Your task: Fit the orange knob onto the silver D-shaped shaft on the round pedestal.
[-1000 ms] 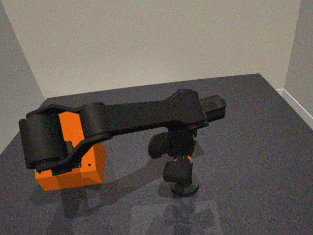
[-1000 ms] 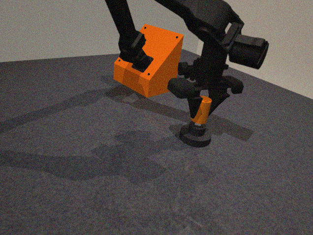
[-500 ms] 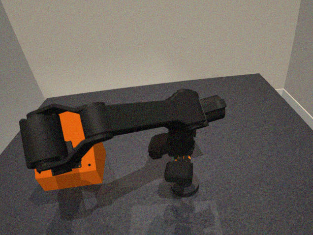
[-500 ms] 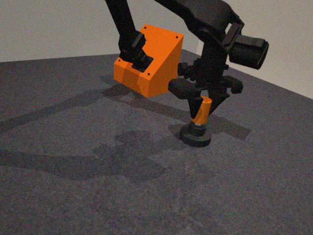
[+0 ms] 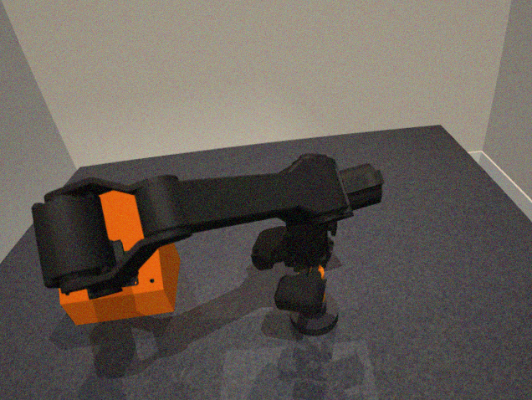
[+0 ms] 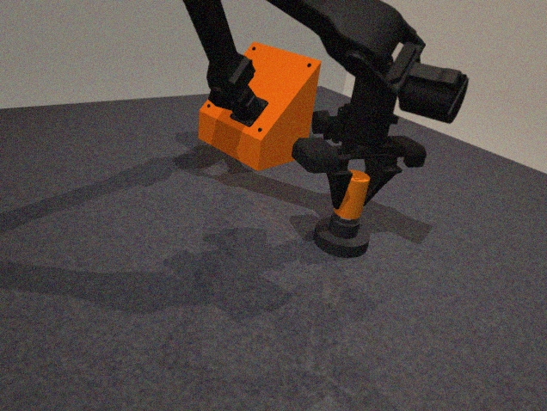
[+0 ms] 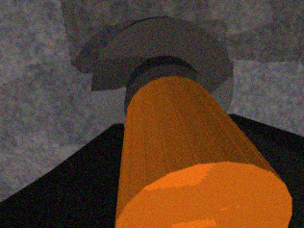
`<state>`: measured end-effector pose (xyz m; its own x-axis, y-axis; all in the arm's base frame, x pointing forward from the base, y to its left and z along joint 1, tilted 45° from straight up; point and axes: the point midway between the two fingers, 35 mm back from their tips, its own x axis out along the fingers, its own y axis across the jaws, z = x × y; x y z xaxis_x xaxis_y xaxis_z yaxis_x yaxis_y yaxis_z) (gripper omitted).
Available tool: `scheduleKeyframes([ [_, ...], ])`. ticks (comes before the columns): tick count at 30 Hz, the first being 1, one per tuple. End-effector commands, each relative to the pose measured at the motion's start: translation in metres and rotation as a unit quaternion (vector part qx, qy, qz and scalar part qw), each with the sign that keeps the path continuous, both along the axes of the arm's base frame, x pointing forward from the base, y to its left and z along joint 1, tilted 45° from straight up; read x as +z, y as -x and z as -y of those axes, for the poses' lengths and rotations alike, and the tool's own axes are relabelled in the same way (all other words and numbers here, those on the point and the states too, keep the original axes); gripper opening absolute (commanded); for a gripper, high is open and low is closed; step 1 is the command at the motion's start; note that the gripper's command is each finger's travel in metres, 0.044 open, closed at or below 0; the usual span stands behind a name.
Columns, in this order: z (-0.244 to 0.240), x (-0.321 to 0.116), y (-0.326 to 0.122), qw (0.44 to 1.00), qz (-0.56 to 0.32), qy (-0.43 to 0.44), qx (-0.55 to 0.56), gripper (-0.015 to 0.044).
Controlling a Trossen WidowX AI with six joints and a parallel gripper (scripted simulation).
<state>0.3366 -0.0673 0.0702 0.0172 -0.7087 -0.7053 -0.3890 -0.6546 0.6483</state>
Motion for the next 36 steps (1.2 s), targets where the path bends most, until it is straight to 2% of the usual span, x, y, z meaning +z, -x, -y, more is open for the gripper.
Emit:
scheduleKeyframes([
  [1, 0.0006, -0.0034, 0.001, 1.0, 0.0, -0.004, -0.003, 0.0],
  [18, -0.0013, -0.0019, 0.0016, 0.999, -0.038, -0.003, 0.035, 0.0],
  [36, 0.004, -0.0076, 0.0009, 1.0, 0.004, -0.004, -0.006, 0.0],
])
